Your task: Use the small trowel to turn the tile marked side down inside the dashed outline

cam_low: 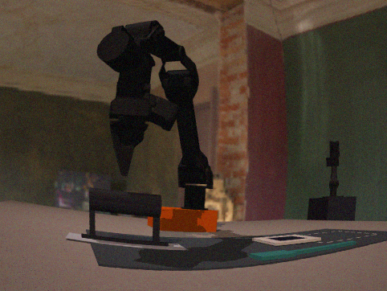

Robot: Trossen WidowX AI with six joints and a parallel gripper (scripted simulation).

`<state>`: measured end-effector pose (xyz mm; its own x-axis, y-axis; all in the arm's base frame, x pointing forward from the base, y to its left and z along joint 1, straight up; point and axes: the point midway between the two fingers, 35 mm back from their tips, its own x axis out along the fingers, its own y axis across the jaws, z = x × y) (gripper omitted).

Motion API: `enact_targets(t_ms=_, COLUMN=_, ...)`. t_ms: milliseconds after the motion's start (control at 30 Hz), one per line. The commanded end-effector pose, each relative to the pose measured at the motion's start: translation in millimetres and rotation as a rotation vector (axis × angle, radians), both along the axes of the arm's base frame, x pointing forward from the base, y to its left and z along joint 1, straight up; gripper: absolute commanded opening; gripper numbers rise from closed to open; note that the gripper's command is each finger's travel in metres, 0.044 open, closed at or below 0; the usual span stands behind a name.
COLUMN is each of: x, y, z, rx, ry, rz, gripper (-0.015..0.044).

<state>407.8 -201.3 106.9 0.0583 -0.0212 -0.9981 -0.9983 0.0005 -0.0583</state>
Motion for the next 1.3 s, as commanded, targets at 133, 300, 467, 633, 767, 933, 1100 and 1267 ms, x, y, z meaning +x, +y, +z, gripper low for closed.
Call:
enact_targets(t_ms=133, x=2, y=-6, z=-4, rx=0.023, ry=-0.065, rz=-0.217, gripper=0.0300)
enact_targets(t_ms=300, x=3, y=-9, z=-8, rx=0.046, ry=-0.112, rz=-0.375, gripper=0.0300)
enact_targets(t_ms=467, x=4, y=-13, z=-11, rx=0.075, ry=-0.157, rz=-0.532, gripper=0.0300)
enact_targets(t_ms=633, x=4, y=-16, z=-15, rx=0.111, ry=-0.201, rz=-0.688, gripper=0.0300)
enact_targets(t_ms=767, x=4, y=-19, z=-17, rx=0.143, ry=-0.235, rz=-0.812, gripper=0.0300)
enact_targets(t_ms=933, x=5, y=-20, z=-19, rx=0.196, ry=-0.275, rz=-0.971, gripper=0.0300)
enact_targets(t_ms=1100, x=5, y=-21, z=-21, rx=0.256, ry=-0.311, rz=-1.128, gripper=0.0300)
enact_targets(t_ms=1267, x=5, y=-21, z=-22, rx=0.324, ry=-0.347, rz=-1.284, gripper=0.0300)
